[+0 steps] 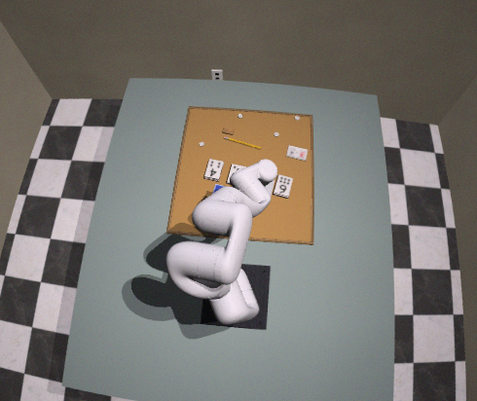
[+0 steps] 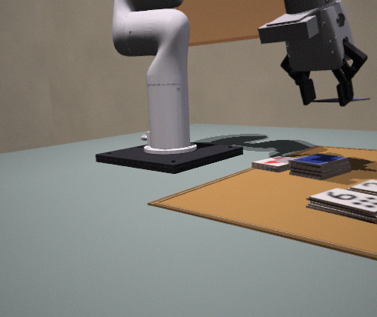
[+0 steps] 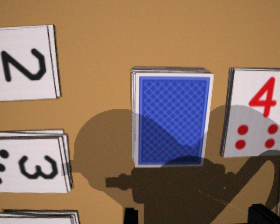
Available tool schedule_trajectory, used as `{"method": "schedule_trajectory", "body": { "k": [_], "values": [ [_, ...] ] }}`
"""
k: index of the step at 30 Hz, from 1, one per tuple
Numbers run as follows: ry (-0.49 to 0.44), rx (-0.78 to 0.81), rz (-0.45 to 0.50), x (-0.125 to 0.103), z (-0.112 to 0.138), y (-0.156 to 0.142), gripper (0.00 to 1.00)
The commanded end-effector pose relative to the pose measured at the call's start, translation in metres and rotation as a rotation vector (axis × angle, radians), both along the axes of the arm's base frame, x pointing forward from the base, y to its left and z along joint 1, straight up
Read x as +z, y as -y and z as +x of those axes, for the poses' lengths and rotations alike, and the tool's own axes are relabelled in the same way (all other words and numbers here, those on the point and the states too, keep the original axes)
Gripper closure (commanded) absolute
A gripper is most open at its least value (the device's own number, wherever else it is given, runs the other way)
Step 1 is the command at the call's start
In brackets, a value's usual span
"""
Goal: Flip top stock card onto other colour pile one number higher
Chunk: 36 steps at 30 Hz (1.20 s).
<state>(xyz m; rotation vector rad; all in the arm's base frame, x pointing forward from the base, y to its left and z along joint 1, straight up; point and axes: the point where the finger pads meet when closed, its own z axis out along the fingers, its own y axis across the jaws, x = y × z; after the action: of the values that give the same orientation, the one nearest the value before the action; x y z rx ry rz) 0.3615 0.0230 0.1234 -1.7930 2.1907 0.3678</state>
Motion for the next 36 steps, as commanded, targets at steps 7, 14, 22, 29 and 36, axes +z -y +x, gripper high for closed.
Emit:
{"method": "schedule_trajectory", "body": {
  "k": [7,14,22,29,36],
  "values": [
    [0.004,-0.002,-0.002,0.001,0.011,-0.042,0.26],
    [0.004,-0.002,-0.002,0.001,0.015,-0.061,0.26],
    [0.004,-0.002,-0.002,0.001,0.016,-0.066,0.26],
    [0.004,-0.002,-0.002,0.0,0.016,-0.067,0.26],
    [0.004,-0.002,-0.002,-0.003,0.016,-0.067,0.26]
  ]
}}
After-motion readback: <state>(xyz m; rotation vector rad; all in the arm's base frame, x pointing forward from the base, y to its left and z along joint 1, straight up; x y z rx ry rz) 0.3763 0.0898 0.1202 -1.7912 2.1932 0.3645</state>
